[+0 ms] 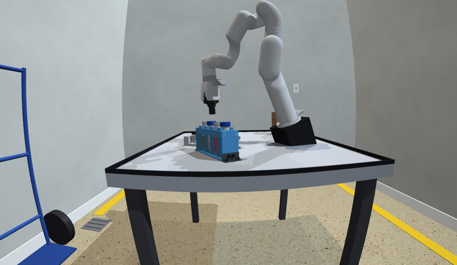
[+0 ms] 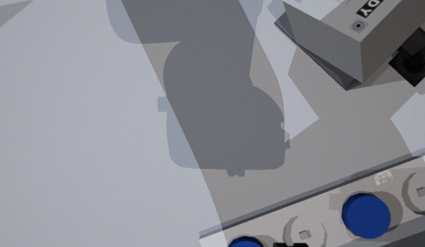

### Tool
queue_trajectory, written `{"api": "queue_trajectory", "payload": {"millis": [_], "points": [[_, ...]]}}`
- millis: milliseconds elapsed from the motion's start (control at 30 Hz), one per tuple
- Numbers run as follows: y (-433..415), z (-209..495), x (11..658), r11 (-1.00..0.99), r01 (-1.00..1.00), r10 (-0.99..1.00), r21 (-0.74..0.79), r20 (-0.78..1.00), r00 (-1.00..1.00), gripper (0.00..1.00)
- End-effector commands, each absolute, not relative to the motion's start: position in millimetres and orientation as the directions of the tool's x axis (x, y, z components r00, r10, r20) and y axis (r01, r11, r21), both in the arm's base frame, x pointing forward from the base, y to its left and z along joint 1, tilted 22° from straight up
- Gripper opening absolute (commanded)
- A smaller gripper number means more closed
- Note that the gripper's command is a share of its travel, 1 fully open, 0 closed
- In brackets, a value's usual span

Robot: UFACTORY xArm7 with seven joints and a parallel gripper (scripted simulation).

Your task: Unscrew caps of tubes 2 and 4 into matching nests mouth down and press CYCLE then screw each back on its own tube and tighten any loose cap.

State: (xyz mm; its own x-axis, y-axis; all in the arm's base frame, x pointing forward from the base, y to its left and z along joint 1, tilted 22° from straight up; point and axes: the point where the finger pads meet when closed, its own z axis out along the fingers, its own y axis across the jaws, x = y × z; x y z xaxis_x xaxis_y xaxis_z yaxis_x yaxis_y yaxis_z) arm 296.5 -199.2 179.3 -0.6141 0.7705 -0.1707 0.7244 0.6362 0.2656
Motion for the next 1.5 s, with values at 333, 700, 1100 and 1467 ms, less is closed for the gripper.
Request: {"api": "queue_trajectory", "payload": {"millis": [333,700,1100,1467], "points": [[-148.2,167.5,286.3,0.154,0.974,0.988,0.163,-0.002,-0.156,0.00],[-90.5,150.7,274.0,-0.080,0.992,0.995,0.102,0.061,0.074,0.00],[-33.4,134.0,261.9,-0.080,0.992,0.995,0.102,0.062,0.074,0.00],[12.0,120.8,252.1,-0.080,0.992,0.995,0.102,0.062,0.074,0.00]]}}
